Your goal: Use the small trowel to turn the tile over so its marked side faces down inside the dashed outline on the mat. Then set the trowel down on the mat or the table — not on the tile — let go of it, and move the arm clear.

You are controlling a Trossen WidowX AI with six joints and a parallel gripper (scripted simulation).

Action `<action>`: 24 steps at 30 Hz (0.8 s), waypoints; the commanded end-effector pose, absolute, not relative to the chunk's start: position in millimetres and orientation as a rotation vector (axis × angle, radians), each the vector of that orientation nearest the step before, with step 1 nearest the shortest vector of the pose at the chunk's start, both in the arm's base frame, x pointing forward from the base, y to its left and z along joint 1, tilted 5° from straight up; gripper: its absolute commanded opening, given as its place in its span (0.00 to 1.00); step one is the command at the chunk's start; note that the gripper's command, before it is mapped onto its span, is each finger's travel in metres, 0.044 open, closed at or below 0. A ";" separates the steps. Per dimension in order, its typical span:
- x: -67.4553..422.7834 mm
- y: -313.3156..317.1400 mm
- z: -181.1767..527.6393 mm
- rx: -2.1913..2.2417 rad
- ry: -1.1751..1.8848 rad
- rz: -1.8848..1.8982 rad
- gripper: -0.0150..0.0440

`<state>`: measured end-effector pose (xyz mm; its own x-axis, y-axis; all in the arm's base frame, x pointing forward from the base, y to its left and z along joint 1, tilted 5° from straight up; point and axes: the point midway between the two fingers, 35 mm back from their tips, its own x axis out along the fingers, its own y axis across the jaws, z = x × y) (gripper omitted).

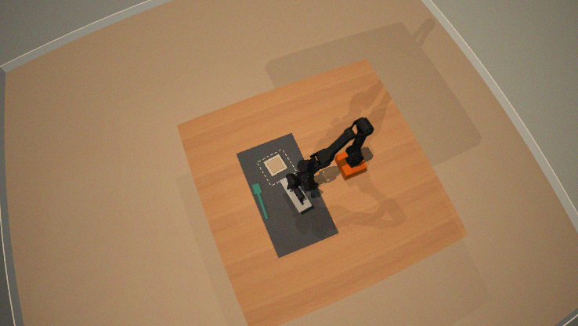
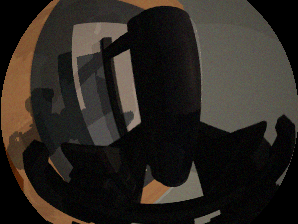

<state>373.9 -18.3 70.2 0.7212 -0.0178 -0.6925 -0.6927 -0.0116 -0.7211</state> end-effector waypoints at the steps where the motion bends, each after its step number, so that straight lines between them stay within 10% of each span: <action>1: 376.2 -19.0 73.9 -1.502 0.607 0.575 0.25; 24: 373.9 -18.2 70.6 -1.505 0.609 0.589 0.25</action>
<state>373.8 -18.2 70.5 0.7214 -0.0179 -0.6923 -0.6925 -0.0116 -0.7213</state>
